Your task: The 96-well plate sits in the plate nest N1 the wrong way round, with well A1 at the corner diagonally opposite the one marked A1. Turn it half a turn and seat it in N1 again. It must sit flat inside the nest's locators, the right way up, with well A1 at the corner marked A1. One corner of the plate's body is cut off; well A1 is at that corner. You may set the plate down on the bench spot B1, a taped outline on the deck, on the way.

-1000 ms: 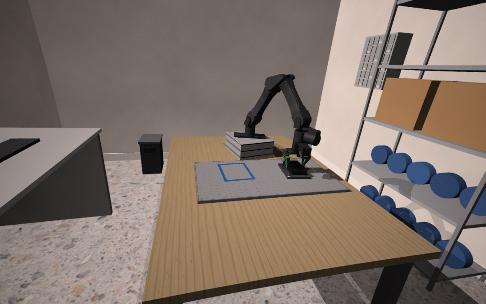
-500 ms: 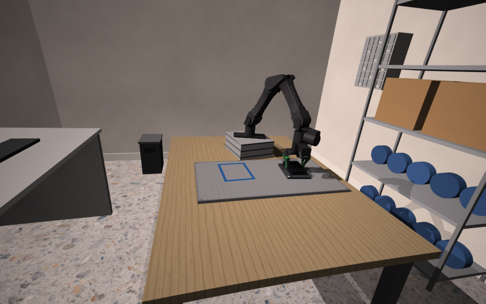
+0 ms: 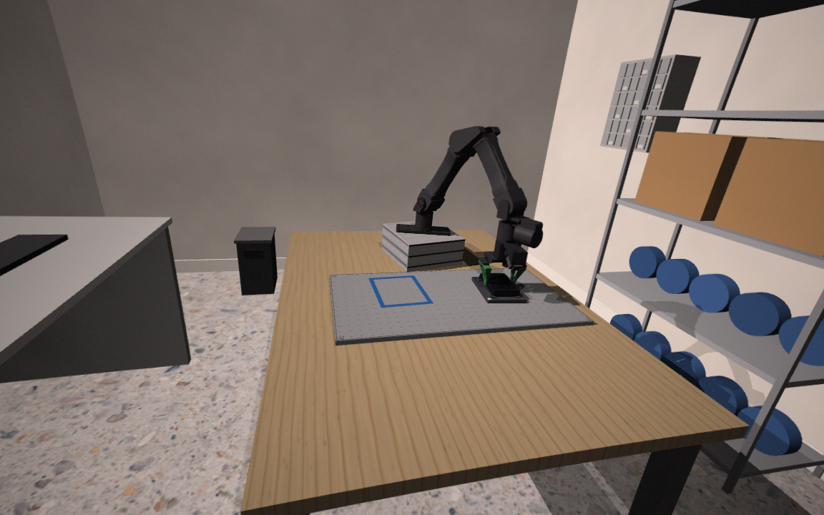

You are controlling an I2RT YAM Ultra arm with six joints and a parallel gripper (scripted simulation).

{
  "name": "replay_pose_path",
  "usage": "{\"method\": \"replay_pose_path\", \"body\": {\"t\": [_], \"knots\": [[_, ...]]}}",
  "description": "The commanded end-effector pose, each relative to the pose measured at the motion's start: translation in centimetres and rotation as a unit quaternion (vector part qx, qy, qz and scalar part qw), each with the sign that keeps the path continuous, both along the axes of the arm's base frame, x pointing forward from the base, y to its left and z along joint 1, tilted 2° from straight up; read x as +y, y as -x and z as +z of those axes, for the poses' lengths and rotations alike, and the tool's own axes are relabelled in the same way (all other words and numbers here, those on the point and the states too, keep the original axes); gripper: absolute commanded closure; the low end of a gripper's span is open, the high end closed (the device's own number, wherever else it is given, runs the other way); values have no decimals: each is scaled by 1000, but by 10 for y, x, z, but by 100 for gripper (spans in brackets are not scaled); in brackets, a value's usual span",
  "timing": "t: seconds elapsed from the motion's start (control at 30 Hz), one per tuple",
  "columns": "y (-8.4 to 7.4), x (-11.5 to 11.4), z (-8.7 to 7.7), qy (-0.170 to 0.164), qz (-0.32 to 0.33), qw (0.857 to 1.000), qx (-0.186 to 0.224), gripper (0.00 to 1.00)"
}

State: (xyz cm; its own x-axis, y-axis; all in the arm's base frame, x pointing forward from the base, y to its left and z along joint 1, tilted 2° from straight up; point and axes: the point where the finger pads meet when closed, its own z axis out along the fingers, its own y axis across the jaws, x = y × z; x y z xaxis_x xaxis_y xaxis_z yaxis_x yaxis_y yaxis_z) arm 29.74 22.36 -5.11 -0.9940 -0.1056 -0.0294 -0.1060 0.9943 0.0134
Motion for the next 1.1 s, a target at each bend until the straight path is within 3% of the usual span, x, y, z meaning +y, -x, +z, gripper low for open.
{"method": "replay_pose_path", "body": {"t": [0.0, 1.07], "knots": [[-3, 1, 3, -2, 0, 1000, -6, 100], [-2, 1, -2, -2, 0, 1000, -6, 100]]}}
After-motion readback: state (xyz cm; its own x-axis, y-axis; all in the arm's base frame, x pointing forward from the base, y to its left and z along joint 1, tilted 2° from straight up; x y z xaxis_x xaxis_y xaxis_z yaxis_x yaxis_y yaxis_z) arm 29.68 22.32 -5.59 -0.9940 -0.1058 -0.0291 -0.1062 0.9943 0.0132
